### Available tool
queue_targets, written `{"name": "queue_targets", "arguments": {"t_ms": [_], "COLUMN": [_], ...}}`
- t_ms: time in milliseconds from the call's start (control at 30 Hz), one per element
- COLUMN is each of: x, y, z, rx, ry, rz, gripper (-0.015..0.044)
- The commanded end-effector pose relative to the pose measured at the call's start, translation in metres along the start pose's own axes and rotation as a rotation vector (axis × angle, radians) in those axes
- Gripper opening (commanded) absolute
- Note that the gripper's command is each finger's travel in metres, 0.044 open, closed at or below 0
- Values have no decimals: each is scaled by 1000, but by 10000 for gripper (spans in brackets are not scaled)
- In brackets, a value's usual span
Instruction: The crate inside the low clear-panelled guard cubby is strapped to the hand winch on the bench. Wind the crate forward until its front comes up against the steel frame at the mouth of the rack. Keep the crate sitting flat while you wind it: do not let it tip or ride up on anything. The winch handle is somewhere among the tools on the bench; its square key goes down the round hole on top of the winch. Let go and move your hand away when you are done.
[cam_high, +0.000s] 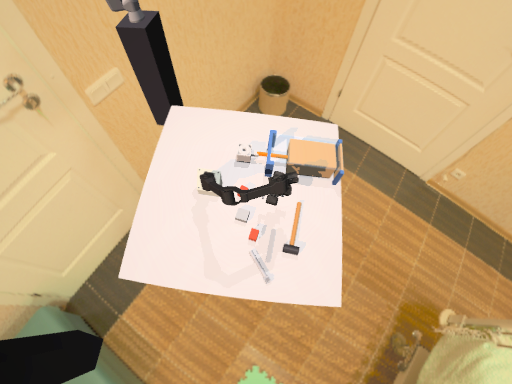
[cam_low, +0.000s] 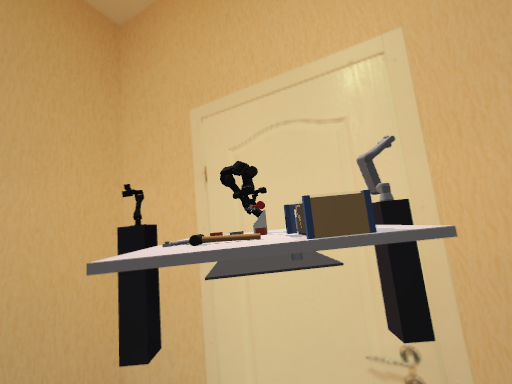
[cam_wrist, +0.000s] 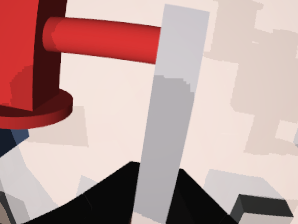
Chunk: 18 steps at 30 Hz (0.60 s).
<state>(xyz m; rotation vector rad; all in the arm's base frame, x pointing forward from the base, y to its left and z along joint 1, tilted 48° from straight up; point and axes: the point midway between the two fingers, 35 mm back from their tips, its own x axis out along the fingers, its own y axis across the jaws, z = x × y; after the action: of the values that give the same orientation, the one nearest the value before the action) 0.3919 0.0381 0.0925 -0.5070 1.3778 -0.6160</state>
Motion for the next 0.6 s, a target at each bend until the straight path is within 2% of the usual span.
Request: {"name": "queue_targets", "arguments": {"t_ms": [0, 567], "x": [-3, -3], "y": [-1, -1], "z": [0, 0], "rx": [0, 2], "ry": [-6, -6], "rz": [62, 356], "gripper": [0, 0]}}
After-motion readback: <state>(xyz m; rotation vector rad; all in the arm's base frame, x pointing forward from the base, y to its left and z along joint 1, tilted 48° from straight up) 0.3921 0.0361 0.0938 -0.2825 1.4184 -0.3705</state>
